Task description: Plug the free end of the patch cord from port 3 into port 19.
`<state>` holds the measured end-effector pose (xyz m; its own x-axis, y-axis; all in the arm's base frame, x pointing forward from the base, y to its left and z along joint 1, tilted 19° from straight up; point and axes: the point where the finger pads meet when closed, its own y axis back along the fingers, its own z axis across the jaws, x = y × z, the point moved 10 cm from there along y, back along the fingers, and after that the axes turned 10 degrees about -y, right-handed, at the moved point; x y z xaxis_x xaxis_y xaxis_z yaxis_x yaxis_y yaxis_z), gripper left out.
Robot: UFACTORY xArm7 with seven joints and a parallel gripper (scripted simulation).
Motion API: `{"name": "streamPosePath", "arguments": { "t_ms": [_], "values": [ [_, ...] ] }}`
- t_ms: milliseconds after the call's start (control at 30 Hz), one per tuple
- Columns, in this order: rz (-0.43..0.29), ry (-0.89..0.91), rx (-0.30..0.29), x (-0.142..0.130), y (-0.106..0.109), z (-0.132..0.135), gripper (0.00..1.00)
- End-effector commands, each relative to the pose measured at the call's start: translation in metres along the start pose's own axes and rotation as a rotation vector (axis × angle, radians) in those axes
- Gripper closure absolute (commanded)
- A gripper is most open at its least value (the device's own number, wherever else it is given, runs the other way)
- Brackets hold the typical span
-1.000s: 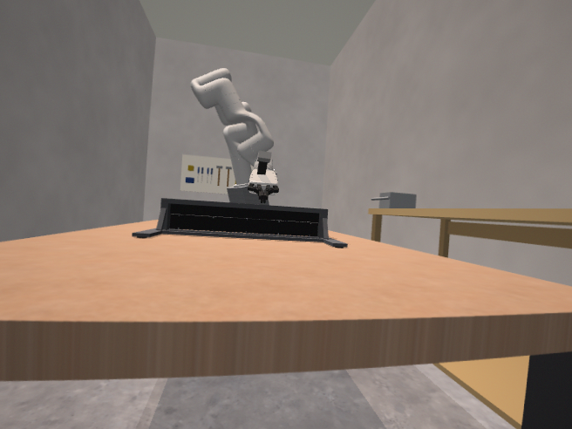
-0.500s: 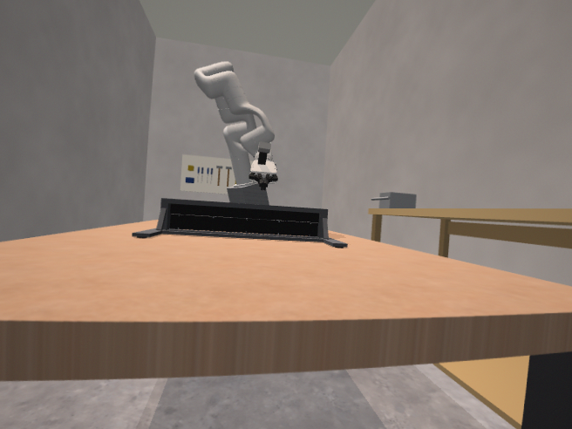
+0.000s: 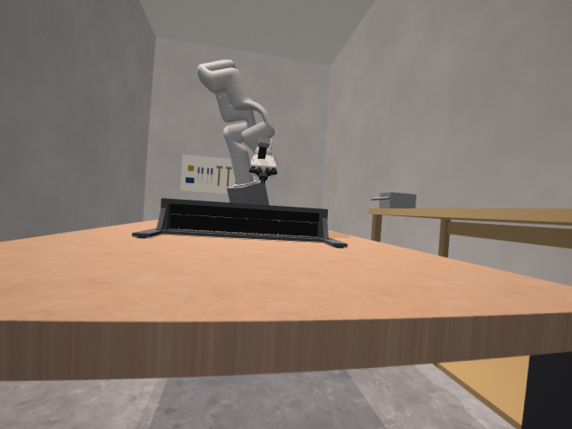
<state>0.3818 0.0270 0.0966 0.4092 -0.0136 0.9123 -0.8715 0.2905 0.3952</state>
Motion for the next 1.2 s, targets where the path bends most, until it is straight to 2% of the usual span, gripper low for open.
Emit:
{"name": "streamPosePath", "arguments": {
  "t_ms": [0,800,1167],
  "values": [
    [0.002,0.000,0.002,0.001,0.000,0.001,1.00],
    [0.002,0.000,0.002,0.017,0.000,0.088,1.00],
    [0.002,0.000,0.002,0.018,0.000,0.097,1.00]
  ]
}}
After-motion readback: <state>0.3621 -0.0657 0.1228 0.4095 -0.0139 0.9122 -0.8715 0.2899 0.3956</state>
